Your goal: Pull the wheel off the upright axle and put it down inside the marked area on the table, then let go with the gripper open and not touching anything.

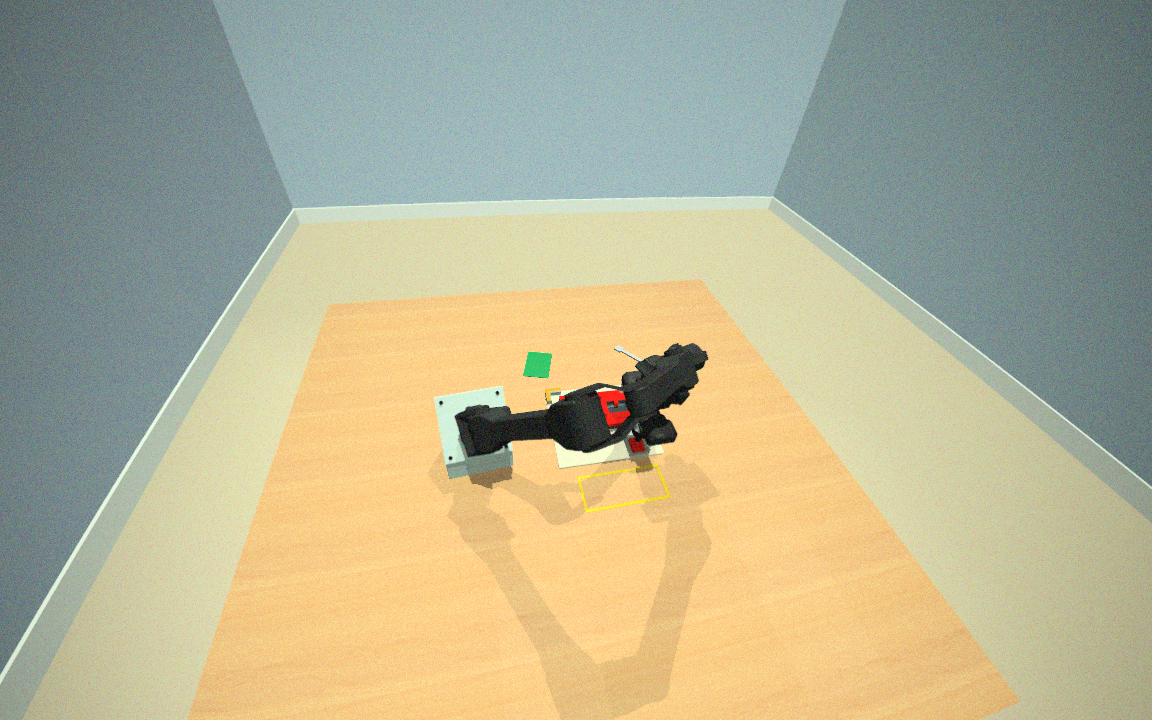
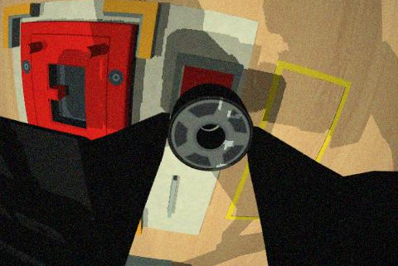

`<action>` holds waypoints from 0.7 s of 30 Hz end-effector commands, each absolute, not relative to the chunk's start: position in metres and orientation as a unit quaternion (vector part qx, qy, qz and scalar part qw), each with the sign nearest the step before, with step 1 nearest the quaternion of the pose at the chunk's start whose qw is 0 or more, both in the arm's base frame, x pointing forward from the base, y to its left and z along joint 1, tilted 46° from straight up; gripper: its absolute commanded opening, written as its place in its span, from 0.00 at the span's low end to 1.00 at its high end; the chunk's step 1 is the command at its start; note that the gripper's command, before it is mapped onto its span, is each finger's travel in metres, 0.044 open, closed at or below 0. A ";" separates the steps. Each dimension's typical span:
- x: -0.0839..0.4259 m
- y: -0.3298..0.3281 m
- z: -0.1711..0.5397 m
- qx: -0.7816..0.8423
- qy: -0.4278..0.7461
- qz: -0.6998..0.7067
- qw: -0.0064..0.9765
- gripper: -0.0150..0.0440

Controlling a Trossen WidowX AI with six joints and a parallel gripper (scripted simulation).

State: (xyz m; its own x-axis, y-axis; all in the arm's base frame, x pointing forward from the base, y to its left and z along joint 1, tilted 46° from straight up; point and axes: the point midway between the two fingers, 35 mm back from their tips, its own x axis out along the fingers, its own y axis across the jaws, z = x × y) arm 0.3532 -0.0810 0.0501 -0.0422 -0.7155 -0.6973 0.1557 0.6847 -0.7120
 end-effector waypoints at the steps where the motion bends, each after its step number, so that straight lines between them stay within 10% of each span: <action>1: 0.353 -0.080 0.051 -0.216 0.641 -0.333 0.657 0.25; 21: 0.353 -0.058 0.074 -0.220 0.642 -0.330 0.656 0.25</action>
